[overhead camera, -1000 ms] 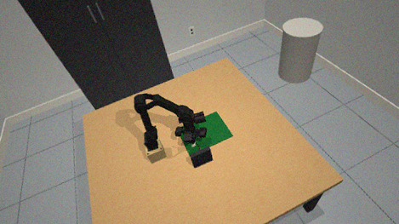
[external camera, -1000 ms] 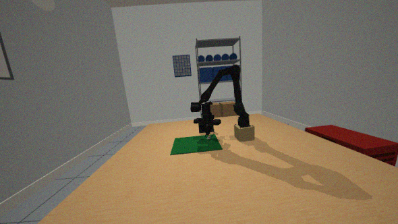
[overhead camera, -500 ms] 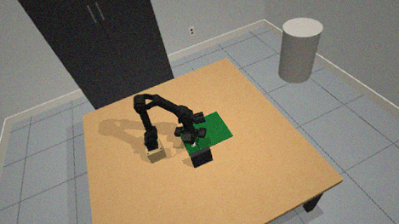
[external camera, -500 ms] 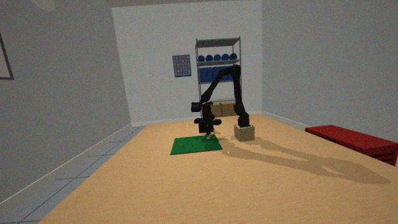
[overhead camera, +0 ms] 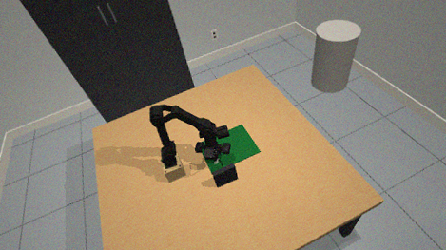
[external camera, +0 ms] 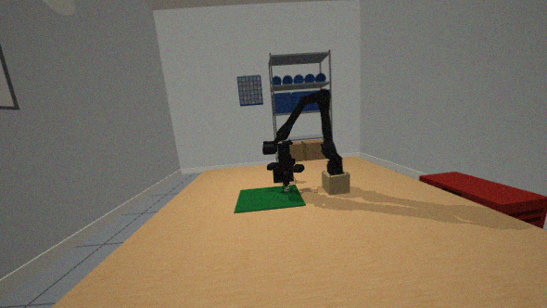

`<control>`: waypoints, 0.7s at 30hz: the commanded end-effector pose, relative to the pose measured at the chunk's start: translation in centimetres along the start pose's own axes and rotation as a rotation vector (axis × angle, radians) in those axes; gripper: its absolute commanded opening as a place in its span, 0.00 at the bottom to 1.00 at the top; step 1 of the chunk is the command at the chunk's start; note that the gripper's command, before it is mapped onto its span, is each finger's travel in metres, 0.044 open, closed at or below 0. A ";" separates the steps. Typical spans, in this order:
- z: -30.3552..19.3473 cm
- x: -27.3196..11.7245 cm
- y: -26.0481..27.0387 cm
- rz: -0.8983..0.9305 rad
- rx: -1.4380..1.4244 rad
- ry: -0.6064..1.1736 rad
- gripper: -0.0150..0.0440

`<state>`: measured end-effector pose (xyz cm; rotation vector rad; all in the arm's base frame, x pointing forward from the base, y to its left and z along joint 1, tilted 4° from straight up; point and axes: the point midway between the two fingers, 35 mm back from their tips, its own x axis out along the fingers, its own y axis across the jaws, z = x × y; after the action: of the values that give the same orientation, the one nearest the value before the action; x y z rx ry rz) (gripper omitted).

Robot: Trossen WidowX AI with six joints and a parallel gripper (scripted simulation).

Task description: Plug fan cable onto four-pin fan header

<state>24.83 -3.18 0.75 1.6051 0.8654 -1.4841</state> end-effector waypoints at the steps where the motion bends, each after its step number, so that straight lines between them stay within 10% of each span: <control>1: 0.0 0.2 -0.1 -0.003 0.004 0.001 0.25; 21: 0.0 0.6 0.0 -0.003 -0.005 0.001 0.25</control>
<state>24.98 -3.21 0.33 1.6064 0.8641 -1.4841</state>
